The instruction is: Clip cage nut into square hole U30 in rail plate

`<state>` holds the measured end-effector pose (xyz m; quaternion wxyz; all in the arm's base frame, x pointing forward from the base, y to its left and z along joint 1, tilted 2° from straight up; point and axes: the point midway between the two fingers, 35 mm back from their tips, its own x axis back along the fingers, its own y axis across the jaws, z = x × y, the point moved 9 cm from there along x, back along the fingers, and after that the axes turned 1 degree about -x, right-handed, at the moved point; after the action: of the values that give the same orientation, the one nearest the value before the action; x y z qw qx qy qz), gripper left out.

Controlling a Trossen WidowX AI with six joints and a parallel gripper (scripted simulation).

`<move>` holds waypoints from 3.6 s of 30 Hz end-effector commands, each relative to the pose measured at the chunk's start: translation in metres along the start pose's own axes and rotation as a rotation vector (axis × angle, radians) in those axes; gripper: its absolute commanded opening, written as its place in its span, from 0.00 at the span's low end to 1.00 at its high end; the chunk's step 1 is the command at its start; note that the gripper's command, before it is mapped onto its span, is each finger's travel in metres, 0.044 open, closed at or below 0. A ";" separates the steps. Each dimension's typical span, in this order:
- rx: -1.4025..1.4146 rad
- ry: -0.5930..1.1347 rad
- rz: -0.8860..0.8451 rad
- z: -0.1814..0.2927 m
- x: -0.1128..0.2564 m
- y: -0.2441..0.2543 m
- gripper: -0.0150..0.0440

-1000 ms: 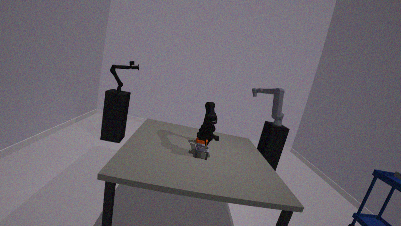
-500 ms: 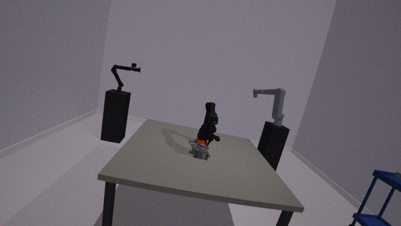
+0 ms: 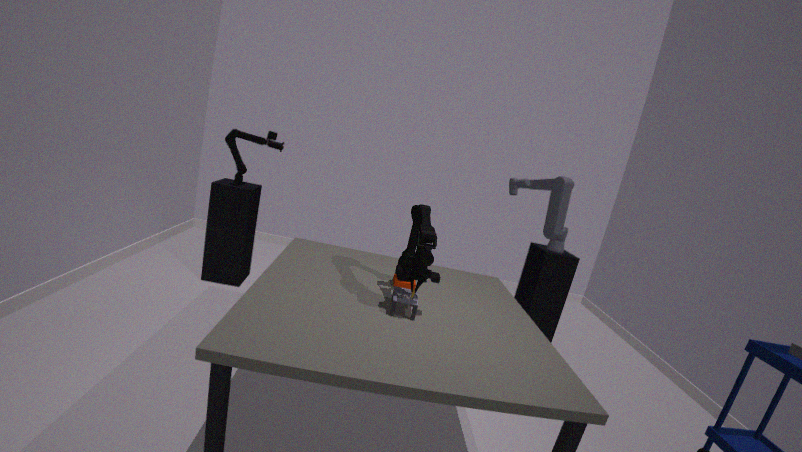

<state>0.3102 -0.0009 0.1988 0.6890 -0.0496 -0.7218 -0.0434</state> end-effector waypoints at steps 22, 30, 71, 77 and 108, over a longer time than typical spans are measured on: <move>-0.003 0.002 -0.041 0.000 -0.001 -0.003 0.29; -0.003 0.002 -0.048 0.000 -0.001 -0.004 0.29; -0.002 0.003 -0.129 0.000 -0.005 -0.014 0.29; -0.002 0.003 -0.139 0.000 -0.005 -0.015 0.29; -0.001 0.004 -0.185 -0.001 -0.007 -0.022 0.29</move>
<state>0.3082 -0.0224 0.1925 0.6841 0.0125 -0.7217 -0.1050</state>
